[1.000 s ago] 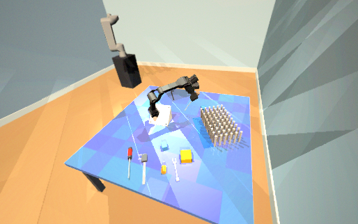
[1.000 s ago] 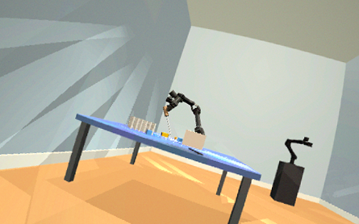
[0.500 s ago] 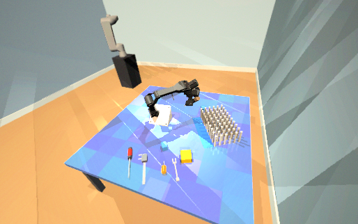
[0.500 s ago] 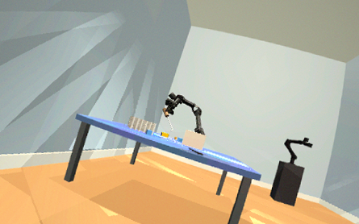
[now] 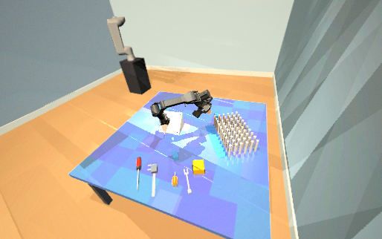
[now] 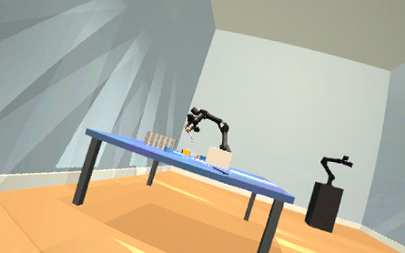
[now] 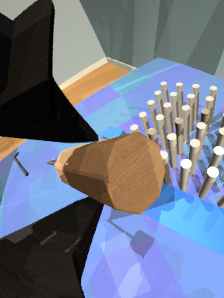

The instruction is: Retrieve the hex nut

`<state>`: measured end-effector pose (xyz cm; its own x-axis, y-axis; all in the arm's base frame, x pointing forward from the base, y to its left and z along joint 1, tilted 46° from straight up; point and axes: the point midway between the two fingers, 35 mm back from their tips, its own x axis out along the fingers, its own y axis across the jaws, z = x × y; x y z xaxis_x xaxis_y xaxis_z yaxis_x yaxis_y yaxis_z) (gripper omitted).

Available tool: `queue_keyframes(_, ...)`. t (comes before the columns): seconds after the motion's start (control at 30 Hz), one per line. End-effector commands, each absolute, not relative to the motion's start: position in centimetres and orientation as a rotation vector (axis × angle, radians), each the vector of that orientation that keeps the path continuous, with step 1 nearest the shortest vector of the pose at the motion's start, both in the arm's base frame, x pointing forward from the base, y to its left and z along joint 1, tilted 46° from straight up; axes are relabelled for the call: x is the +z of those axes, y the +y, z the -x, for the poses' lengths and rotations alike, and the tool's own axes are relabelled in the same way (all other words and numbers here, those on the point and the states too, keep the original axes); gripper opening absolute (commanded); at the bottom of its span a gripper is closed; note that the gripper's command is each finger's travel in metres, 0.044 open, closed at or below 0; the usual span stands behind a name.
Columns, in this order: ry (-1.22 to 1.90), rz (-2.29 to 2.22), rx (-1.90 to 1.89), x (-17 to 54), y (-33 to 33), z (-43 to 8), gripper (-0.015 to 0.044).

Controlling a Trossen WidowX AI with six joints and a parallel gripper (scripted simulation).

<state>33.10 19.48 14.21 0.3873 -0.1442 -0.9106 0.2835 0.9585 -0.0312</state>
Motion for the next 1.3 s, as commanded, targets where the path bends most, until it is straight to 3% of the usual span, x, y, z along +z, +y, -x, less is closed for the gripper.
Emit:
queue_keyframes(0.0, 1.125, -0.266, -0.350, 15.0, 18.4, -33.1, 0.0000)
queue_keyframes(1.27, 0.721, -1.390, -1.015, 21.8, 7.8, -31.3, 0.0000)
